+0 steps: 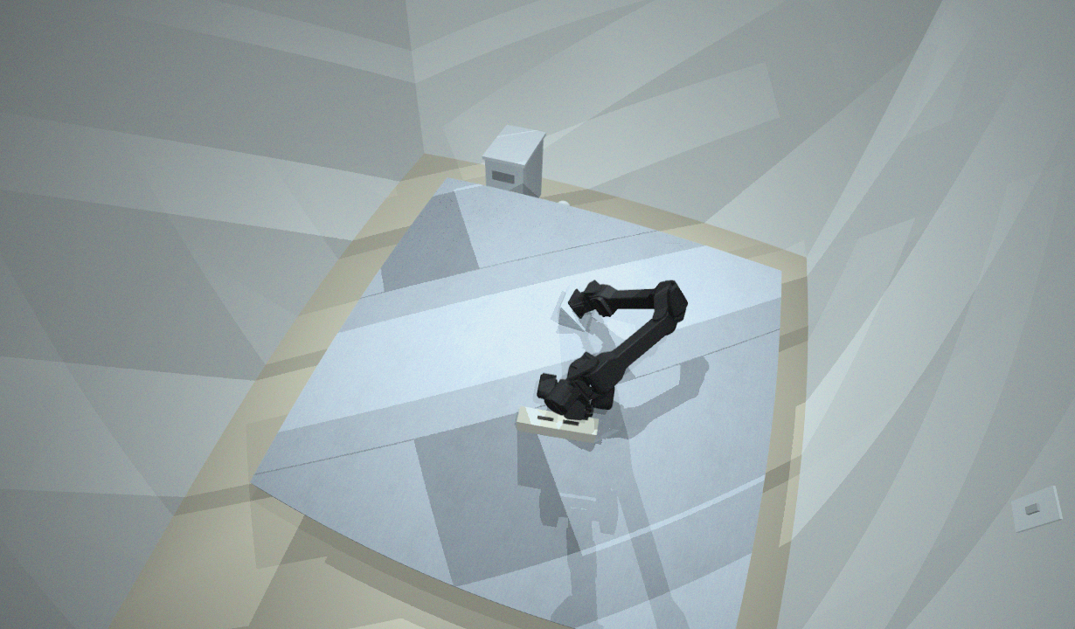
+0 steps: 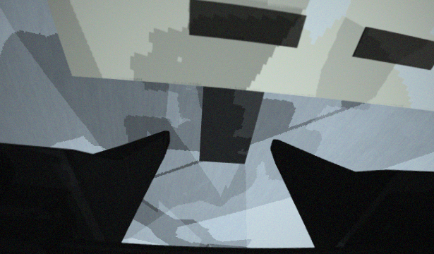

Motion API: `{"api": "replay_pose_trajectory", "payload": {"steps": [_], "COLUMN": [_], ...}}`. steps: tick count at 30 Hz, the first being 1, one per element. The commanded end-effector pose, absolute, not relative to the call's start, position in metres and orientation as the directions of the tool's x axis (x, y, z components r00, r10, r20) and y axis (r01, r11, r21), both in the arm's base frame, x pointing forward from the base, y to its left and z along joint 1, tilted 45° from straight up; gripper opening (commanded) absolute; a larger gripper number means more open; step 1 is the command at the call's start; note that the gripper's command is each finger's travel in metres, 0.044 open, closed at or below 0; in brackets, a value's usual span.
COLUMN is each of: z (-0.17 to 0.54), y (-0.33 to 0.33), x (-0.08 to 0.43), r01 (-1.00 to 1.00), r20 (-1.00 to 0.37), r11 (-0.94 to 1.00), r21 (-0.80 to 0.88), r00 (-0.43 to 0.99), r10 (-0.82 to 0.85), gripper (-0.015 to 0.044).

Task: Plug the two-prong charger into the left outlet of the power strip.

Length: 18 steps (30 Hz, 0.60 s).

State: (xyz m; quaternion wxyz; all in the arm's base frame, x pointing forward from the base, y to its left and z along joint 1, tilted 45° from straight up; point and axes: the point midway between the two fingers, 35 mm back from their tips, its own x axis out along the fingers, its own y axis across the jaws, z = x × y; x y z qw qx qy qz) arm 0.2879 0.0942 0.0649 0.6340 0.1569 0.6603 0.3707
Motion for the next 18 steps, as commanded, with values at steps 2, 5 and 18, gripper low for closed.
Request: {"api": "replay_pose_trajectory", "payload": {"steps": [2, 5, 18], "z": [0.066, 0.065, 0.063], "y": [0.092, 0.091, 0.088], "x": [0.282, 0.279, 0.265], "r01": [-0.27, -0.27, -0.269], "r20": [-0.721, -0.721, -0.721], "r11": [0.674, 0.674, 0.675], "r21": [0.687, 0.687, 0.687], "r00": [-0.14, -0.14, -0.141], "r10": [0.679, 0.679, 0.679], "gripper": [0.044, 0.044, 0.044]}}
